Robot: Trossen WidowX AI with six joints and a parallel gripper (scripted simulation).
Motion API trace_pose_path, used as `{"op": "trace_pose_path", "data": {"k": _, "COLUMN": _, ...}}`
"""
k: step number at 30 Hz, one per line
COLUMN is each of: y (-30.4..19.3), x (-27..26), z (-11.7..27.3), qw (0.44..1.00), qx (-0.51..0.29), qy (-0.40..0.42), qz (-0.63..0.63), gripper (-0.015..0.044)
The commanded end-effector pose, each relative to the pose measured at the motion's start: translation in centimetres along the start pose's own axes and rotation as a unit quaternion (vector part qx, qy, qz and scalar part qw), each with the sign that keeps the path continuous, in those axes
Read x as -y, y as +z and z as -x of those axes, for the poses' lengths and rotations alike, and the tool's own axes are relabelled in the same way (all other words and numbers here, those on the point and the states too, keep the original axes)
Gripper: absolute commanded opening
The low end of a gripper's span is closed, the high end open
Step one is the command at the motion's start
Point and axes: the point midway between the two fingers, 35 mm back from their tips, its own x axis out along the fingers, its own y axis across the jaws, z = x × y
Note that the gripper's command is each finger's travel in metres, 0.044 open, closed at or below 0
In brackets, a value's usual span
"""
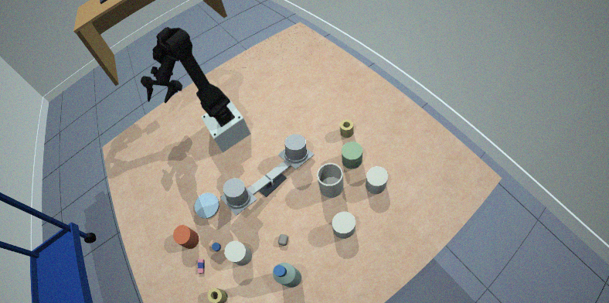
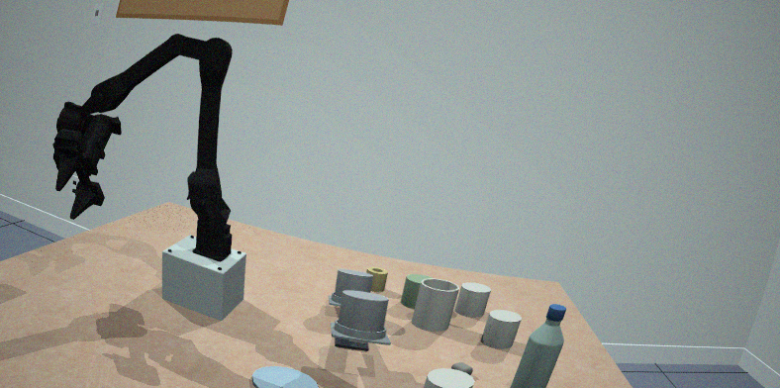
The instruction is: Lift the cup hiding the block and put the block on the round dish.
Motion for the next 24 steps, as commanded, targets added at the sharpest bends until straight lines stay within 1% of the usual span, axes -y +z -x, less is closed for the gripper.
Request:
{"op": "trace_pose_path", "data": {"k": 1, "y": -0.1, "x": -0.1, "z": -0.1, "qw": 1.000, "qx": -0.001, "qy": 0.000, "qz": 0.002, "gripper": 0.0426}}
{"op": "trace_pose_path", "data": {"k": 2, "y": -0.4, "x": -0.4, "z": -0.3, "qw": 1.000, "qx": -0.005, "qy": -0.002, "qz": 0.010, "gripper": 0.0440}}
{"op": "trace_pose_path", "data": {"k": 12, "y": -6.6, "x": -5.4, "z": -3.8, "qw": 0.984, "qx": -0.082, "qy": -0.020, "qz": 0.158, "gripper": 0.0440}}
{"op": "trace_pose_path", "data": {"k": 24, "y": -15.7, "x": -9.2, "z": -5.9, "qw": 0.927, "qx": -0.167, "qy": -0.020, "qz": 0.336, "gripper": 0.0440}}
